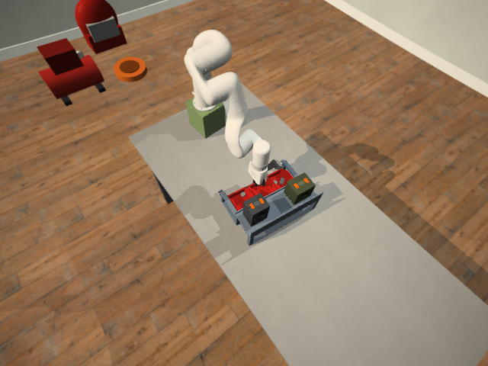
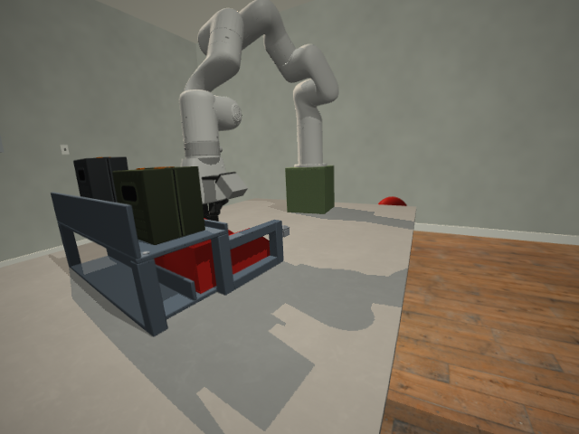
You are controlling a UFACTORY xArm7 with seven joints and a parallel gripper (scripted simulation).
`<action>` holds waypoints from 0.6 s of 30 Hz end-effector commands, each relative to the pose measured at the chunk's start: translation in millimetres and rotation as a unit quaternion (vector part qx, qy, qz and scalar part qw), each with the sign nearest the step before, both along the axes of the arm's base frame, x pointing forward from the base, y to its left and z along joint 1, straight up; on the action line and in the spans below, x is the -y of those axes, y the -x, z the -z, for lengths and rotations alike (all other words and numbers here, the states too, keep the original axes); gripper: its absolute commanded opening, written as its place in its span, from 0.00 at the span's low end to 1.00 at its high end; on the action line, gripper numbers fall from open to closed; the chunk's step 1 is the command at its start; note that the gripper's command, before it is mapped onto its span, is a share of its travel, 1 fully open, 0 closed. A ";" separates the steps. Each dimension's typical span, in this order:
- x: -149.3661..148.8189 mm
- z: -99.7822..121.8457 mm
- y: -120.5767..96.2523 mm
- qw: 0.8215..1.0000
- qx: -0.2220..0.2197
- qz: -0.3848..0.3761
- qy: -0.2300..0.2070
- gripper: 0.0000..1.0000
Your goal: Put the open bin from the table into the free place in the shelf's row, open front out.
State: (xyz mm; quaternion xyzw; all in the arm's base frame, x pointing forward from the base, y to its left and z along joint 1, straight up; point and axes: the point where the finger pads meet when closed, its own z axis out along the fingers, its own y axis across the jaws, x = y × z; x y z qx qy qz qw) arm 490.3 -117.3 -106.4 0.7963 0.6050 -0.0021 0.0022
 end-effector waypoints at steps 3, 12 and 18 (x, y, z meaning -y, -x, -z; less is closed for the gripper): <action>0.7 -1.7 -2.9 1.000 0.002 0.000 0.001 0.00; 0.5 6.7 -2.1 1.000 0.003 0.000 0.001 0.00; 0.5 6.7 -2.1 1.000 0.003 0.000 0.001 0.00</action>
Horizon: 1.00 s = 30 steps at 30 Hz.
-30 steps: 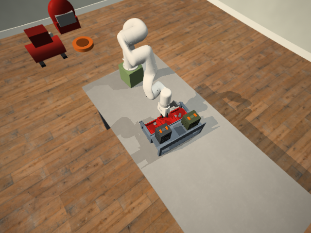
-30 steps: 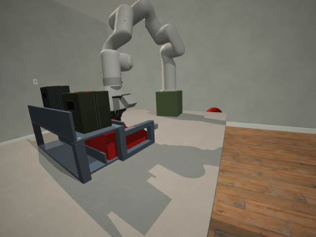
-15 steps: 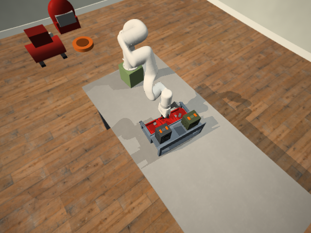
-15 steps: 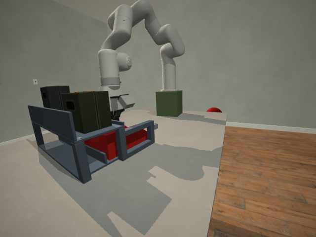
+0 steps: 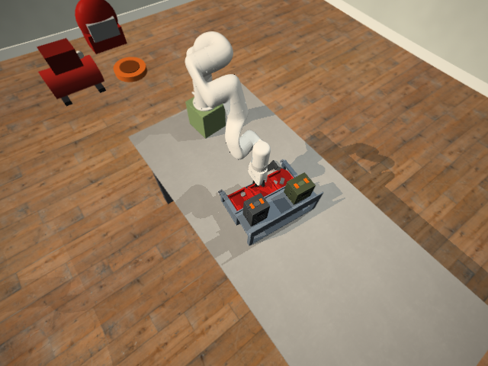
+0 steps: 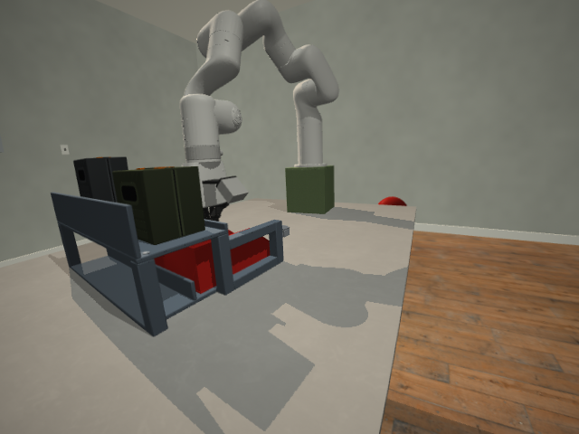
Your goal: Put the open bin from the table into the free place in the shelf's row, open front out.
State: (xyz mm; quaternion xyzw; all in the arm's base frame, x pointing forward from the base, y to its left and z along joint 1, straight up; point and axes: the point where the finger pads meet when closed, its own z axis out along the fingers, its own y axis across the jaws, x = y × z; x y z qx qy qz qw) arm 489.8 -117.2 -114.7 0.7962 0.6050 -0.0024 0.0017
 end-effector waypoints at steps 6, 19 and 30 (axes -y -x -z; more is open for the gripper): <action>0.6 0.5 -2.5 1.000 0.003 0.000 0.001 0.00; 0.7 3.4 -2.8 1.000 0.003 0.000 0.001 0.00; 0.5 3.6 -2.3 1.000 0.003 0.000 0.001 1.00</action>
